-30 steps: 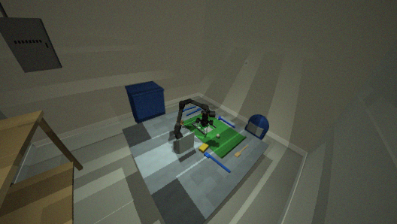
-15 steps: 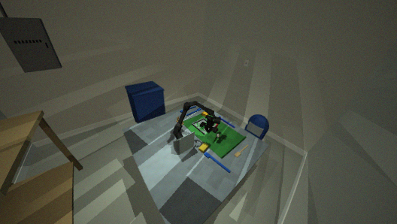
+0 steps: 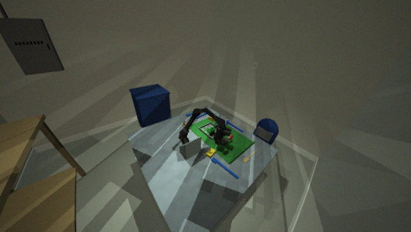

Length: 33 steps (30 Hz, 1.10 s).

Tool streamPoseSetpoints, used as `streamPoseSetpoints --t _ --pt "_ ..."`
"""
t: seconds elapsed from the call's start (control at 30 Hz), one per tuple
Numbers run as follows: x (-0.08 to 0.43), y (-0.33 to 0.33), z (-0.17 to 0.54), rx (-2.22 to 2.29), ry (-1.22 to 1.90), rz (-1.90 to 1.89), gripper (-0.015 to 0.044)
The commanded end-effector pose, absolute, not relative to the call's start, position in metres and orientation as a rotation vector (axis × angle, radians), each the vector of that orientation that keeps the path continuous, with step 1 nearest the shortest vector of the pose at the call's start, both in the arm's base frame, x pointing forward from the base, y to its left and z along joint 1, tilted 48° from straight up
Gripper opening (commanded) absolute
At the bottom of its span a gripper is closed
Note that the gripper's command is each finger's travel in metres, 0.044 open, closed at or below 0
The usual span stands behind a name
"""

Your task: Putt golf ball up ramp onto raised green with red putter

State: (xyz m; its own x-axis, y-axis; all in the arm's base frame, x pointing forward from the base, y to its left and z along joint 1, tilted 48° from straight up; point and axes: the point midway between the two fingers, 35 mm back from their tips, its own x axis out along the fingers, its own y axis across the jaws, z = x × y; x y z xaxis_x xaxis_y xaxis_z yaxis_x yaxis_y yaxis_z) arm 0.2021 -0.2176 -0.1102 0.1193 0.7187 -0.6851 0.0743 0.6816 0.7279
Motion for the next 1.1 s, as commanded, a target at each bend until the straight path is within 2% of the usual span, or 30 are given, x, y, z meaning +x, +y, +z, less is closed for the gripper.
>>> streamPoseSetpoints --t 0.0,1.07 --pt "0.203 -0.216 -0.116 0.721 1.395 0.525 0.0000" --pt "0.210 -0.170 -0.158 0.722 1.393 0.527 0.0000"
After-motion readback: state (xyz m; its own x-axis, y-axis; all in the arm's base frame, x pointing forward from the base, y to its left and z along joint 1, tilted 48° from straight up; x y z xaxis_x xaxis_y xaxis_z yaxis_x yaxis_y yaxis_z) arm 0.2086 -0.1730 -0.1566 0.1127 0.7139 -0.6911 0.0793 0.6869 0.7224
